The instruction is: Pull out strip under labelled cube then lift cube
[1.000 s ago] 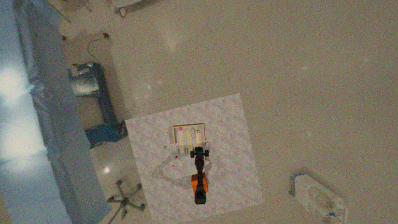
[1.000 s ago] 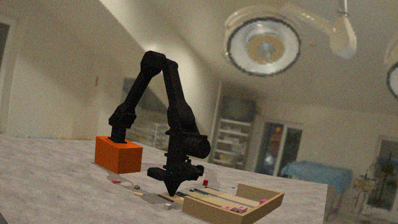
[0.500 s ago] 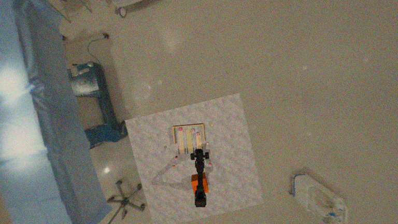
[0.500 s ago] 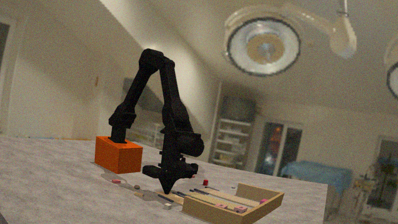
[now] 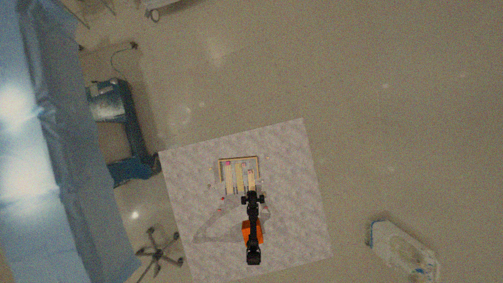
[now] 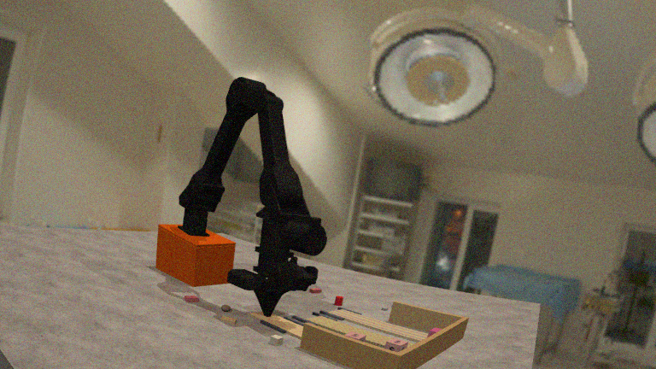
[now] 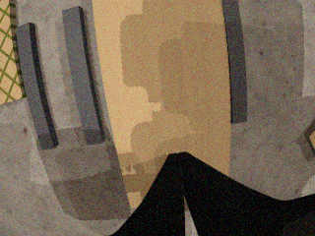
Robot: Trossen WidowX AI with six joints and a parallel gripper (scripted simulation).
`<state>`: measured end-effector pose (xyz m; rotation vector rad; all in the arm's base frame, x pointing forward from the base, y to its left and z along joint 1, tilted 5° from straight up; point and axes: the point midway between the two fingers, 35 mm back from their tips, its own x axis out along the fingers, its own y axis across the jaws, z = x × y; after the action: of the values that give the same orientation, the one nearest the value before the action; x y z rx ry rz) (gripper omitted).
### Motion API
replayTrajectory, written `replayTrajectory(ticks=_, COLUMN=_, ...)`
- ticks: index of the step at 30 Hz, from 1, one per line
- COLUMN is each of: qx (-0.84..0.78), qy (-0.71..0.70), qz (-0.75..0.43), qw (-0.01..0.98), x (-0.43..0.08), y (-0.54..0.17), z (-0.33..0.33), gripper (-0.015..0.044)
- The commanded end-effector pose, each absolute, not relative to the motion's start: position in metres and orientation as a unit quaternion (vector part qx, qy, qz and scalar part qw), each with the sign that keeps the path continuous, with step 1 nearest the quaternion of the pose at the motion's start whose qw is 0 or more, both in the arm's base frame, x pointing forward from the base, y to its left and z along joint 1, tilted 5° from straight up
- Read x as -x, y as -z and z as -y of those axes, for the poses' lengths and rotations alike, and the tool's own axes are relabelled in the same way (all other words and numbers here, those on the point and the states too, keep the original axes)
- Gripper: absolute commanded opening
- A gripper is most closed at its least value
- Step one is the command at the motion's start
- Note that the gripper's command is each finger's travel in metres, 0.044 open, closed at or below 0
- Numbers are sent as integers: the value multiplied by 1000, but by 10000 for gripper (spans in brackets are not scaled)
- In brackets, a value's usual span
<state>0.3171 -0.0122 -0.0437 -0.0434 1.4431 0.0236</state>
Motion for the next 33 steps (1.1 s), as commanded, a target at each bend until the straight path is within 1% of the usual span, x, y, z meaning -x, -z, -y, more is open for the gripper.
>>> replayTrajectory(ticks=1, qx=20, qy=-11, qz=-669, qw=743, x=-303, y=49, z=13, gripper=0)
replayTrajectory(ticks=33, qx=20, qy=-11, qz=-671, qw=741, x=-256, y=54, z=15, gripper=0)
